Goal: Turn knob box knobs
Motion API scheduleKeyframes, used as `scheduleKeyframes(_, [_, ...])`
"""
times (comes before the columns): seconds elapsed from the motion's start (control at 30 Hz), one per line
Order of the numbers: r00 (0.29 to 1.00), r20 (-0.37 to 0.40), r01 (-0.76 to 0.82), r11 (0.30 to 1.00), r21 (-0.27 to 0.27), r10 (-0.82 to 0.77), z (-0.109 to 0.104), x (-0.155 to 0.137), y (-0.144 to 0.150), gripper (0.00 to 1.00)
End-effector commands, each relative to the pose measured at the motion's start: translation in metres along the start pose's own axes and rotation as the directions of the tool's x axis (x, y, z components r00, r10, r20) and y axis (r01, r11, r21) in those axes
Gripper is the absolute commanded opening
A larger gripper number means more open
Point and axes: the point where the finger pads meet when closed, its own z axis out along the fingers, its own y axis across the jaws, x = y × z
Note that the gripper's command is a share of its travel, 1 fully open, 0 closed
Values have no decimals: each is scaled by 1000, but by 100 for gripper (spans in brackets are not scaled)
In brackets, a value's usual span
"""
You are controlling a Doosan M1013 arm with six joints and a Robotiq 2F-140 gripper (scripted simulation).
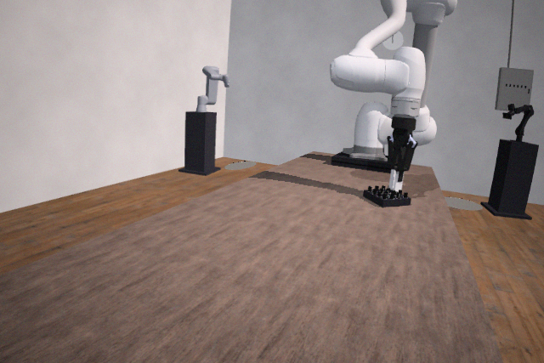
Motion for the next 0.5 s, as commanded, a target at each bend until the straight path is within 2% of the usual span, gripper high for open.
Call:
scheduleKeyframes(0.0, [1000,0,0,1000,0,0,0,0,0,12])
scheduleKeyframes(0.2, [1000,0,0,1000,0,0,0,0,0,12])
scheduleKeyframes(0.23, [1000,0,0,1000,0,0,0,0,0,5])
scheduleKeyframes(0.47, [1000,0,0,1000,0,0,0,0,0,5])
